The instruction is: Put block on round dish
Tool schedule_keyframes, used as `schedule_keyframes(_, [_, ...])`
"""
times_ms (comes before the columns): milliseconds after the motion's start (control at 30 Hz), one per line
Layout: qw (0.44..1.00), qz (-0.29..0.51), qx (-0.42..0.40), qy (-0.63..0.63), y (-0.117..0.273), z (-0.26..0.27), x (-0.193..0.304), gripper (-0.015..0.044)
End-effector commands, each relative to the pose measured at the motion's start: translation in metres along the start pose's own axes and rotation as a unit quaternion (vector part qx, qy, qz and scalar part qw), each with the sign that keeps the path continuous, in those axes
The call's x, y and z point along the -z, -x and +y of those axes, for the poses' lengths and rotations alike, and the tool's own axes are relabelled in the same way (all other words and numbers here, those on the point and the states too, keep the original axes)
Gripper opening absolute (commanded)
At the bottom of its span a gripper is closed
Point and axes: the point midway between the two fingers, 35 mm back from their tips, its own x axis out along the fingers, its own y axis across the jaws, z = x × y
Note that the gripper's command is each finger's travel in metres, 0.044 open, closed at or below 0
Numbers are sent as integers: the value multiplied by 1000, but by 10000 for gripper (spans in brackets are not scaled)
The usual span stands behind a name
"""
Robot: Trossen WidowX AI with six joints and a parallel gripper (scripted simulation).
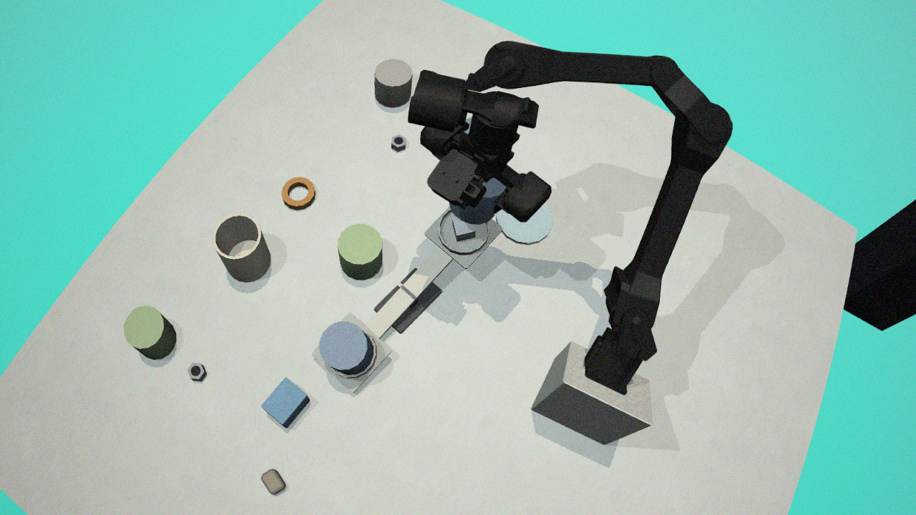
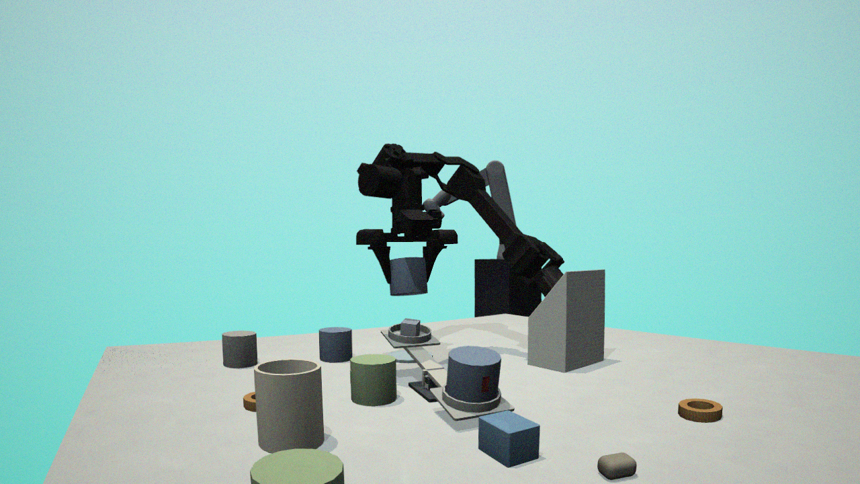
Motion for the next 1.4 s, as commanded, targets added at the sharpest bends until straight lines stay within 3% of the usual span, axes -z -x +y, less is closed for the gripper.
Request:
schedule_keyframes(0, [1000, 0, 0, 1, 0, 0, 0, 0])
schedule_keyframes(300, [1000, -7, -5, -3, -6, 2, 7, 0])
schedule_keyframes(1367, [998, -52, -15, -16, -70, 61, 116, 0])
